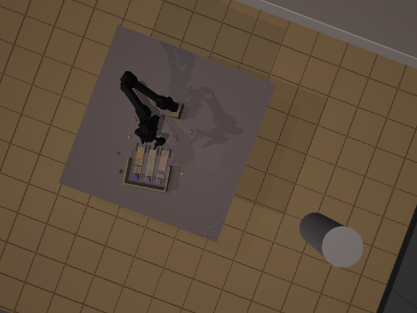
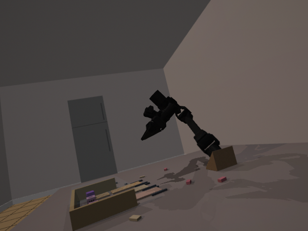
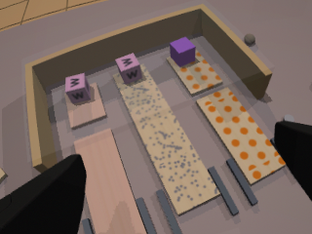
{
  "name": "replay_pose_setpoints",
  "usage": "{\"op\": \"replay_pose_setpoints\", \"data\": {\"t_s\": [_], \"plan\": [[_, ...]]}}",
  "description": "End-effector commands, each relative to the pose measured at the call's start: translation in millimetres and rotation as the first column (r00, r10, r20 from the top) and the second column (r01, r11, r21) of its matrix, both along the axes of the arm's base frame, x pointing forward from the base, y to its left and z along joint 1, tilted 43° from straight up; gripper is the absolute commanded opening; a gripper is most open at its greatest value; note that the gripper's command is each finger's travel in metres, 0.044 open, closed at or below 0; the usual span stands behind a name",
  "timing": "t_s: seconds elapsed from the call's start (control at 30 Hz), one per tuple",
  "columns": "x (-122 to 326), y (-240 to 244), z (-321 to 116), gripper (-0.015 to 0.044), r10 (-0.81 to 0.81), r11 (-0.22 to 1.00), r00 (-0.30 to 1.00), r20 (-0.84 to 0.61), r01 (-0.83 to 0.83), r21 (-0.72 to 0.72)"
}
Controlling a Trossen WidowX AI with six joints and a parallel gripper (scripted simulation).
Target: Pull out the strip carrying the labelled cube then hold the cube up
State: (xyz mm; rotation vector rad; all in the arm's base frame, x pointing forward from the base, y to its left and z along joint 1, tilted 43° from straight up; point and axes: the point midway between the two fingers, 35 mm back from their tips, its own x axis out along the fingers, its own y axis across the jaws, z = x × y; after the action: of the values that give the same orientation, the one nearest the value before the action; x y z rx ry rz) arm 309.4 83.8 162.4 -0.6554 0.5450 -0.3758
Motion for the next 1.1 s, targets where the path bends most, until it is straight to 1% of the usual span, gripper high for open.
{"op": "replay_pose_setpoints", "data": {"t_s": [0.0, 0.13, 0.23, 0.4, 0.53, 0.63, 0.8, 0.87, 1.07], "plan": [[-1.0, -0.3, -2.7, 0.0400, -0.001, 1.000, 1.000, -0.003, 0.001, -0.015], [-1.0, -0.3, -2.7, 0.0400, -0.001, 1.000, 1.000, -0.003, 0.001, -0.015], [8.9, -2.9, -5.3, 0.0321, -0.023, 0.999, 0.998, -0.061, 0.022, -0.030], [38.8, -19.0, -17.7, 0.0190, -0.119, 0.992, 0.957, -0.266, 0.103, -0.073], [56.5, -38.6, -29.9, 0.0085, -0.206, 0.978, 0.881, -0.425, 0.180, -0.101], [65.4, -56.3, -39.5, 0.0006, -0.270, 0.962, 0.799, -0.537, 0.243, -0.122], [71.5, -89.2, -54.8, 0.0000, -0.363, 0.920, 0.615, -0.700, 0.358, -0.161], [70.1, -100.4, -56.2, 0.0000, -0.381, 0.905, 0.559, -0.736, 0.389, -0.174], [69.9, -101.8, -56.3, 0.0000, -0.384, 0.903, 0.551, -0.741, 0.393, -0.175]]}}
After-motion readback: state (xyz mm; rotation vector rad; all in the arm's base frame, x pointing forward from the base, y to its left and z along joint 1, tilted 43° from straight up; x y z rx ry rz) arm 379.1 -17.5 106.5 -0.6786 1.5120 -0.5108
